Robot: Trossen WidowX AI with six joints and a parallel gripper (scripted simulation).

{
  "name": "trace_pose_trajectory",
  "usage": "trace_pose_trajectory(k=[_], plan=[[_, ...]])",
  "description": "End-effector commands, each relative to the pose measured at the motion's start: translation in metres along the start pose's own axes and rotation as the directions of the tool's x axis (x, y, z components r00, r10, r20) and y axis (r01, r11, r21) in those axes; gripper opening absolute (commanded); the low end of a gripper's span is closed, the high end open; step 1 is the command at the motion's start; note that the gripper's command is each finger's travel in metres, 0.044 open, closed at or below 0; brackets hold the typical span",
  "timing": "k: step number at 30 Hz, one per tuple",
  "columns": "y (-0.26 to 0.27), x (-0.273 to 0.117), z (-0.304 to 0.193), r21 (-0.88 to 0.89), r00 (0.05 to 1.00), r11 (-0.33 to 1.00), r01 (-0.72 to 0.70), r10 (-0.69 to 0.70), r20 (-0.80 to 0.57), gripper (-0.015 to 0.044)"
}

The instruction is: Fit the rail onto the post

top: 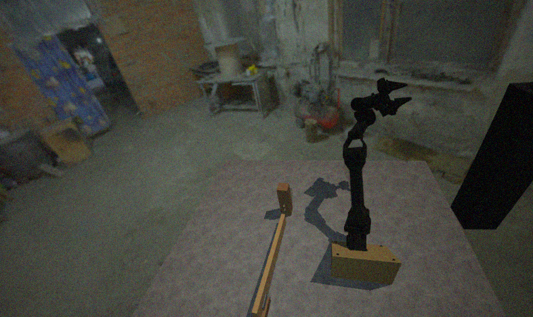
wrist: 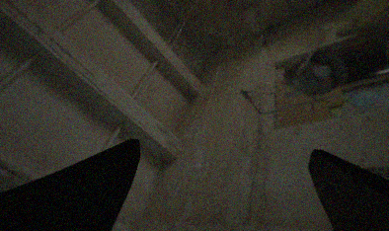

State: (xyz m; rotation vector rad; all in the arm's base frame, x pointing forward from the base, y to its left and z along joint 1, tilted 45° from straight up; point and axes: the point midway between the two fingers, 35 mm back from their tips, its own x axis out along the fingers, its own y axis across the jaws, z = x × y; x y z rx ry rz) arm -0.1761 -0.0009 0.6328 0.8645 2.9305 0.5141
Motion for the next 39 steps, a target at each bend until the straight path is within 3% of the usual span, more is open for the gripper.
trace_pose_trajectory(k=[1,10,19,29,39], plan=[[-0.001,0.0,0.0,-0.005,1.0,1.0,0.003,-0.003,-0.003,0.0426],[-0.055,-0.029,-0.024,-0.327,0.979,0.939,0.104,-0.155,-0.131,0.044],[-0.13,-0.098,-0.049,-0.718,0.874,0.694,0.047,-0.378,-0.307,0.044],[-0.194,-0.218,-0.05,-0.883,0.618,0.376,-0.282,-0.632,-0.467,0.044],[-0.216,-0.366,-0.011,-0.656,0.227,0.218,-0.723,-0.821,-0.524,0.044]])
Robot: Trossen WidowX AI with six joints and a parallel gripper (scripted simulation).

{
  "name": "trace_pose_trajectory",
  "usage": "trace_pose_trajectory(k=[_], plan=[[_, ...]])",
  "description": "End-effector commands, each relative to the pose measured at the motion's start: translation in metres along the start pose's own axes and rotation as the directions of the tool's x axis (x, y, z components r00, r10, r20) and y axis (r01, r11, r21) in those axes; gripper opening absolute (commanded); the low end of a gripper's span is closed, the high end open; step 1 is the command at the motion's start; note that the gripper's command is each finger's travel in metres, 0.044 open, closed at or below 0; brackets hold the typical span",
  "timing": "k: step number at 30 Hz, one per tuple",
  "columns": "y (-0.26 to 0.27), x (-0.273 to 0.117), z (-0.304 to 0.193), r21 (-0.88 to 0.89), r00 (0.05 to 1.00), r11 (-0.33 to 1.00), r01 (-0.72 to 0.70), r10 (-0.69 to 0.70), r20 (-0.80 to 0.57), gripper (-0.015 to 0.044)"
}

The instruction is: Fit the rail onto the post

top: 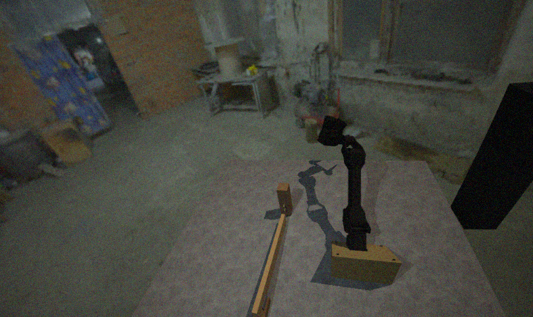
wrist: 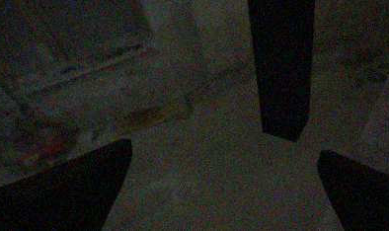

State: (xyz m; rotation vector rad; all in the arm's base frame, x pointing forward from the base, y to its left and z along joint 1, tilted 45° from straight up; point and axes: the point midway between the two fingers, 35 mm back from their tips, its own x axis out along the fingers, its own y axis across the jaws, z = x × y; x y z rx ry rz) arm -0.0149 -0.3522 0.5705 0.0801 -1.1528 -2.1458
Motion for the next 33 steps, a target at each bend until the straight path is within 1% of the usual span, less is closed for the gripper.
trace_pose_trajectory(k=[1,5,10,13,16,20,23,26,29,31,33], plan=[[0.017,-0.028,-0.048,-0.172,0.987,0.98,-0.103,0.08,-0.137,0.044],[0.031,-0.072,-0.101,-0.36,0.942,0.896,-0.26,0.154,-0.297,0.044],[0.04,-0.14,-0.159,-0.525,0.843,0.696,-0.489,0.225,-0.488,0.044],[0.04,-0.186,-0.188,-0.576,0.766,0.534,-0.619,0.252,-0.591,0.044],[0.035,-0.234,-0.212,-0.59,0.68,0.346,-0.729,0.266,-0.683,0.044],[0.02,-0.298,-0.237,-0.563,0.56,0.067,-0.823,0.259,-0.787,0.044],[0.003,-0.347,-0.249,-0.5,0.459,-0.159,-0.851,0.239,-0.856,0.044],[-0.02,-0.398,-0.256,-0.406,0.354,-0.386,-0.828,0.202,-0.913,0.044],[-0.047,-0.445,-0.258,-0.295,0.257,-0.592,-0.75,0.15,-0.955,0.044],[-0.067,-0.474,-0.256,-0.216,0.198,-0.711,-0.669,0.109,-0.974,0.044],[-0.093,-0.5,-0.258,-0.135,0.16,-0.812,-0.567,0.053,-0.986,0.044]])
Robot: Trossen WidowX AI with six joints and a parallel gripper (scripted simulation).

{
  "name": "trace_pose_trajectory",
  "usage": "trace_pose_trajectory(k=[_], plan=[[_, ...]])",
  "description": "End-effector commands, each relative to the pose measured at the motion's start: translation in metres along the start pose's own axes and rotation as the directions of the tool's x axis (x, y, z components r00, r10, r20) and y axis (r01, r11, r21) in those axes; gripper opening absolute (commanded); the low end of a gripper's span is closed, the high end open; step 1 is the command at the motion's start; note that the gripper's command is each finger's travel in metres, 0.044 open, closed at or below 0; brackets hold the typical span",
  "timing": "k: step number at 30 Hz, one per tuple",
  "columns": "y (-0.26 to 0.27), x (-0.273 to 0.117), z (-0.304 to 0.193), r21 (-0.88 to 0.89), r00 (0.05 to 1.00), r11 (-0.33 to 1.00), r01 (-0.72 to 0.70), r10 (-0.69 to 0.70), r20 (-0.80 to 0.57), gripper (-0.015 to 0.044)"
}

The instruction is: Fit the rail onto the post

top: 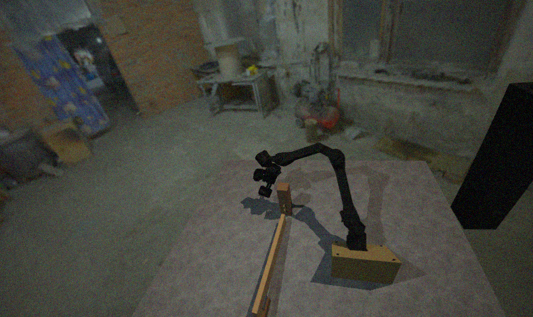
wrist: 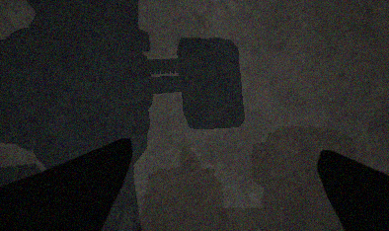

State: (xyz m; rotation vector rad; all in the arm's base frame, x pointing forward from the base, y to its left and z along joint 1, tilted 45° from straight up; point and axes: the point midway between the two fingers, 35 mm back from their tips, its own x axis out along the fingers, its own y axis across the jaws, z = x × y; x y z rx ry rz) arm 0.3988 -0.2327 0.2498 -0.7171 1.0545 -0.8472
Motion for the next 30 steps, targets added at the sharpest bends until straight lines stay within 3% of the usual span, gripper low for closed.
trace_pose_trajectory(k=[1,9,14,16,18,30], plan=[[0.062,-0.014,-0.002,-0.261,0.993,0.958,-0.12,0.118,-0.022,0.044],[0.133,-0.042,-0.022,-0.612,0.967,0.751,-0.247,0.233,-0.104,0.044],[0.188,-0.086,-0.068,-0.912,0.929,0.254,-0.321,0.274,-0.25,0.044],[0.202,-0.103,-0.088,-0.946,0.915,0.018,-0.325,0.259,-0.309,0.044],[0.208,-0.114,-0.102,-0.937,0.907,-0.134,-0.321,0.24,-0.345,0.044],[0.21,-0.109,-0.107,-0.935,0.906,-0.153,-0.32,0.238,-0.349,0.044]])
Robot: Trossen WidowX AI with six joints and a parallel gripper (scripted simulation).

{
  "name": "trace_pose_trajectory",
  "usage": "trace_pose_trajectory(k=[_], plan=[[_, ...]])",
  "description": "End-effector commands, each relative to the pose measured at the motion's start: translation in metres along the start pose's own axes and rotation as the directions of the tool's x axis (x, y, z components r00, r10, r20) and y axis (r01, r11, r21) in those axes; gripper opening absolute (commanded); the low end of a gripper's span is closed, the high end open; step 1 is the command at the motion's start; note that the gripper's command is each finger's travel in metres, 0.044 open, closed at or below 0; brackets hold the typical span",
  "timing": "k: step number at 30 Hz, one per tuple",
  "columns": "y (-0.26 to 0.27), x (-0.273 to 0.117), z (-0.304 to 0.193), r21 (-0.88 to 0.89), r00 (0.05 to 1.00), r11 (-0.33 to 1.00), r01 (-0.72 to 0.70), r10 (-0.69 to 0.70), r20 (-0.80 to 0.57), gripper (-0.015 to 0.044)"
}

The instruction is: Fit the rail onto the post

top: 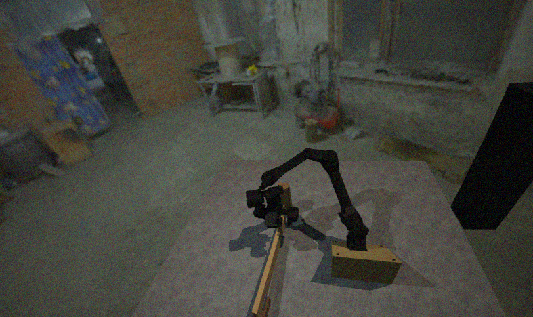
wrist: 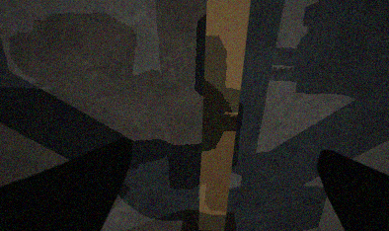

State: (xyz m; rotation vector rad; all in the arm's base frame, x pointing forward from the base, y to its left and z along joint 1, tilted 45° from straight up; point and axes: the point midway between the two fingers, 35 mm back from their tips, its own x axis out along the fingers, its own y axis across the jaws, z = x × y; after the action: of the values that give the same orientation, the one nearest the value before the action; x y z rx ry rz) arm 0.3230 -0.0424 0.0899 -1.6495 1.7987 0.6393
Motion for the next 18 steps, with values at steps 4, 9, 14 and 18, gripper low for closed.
trace_pose_trajectory(k=[4,9,14,18], plan=[[0.0,0.011,0.001,-0.008,1.0,1.0,-0.003,0.003,-0.001,0.044],[0.0,0.019,0.001,-0.007,1.0,1.0,-0.003,0.003,-0.001,0.044],[0.0,0.027,0.001,-0.007,1.0,1.0,-0.003,0.003,-0.001,0.044],[0.0,0.033,0.001,-0.007,1.0,1.0,-0.003,0.003,-0.001,0.044]])
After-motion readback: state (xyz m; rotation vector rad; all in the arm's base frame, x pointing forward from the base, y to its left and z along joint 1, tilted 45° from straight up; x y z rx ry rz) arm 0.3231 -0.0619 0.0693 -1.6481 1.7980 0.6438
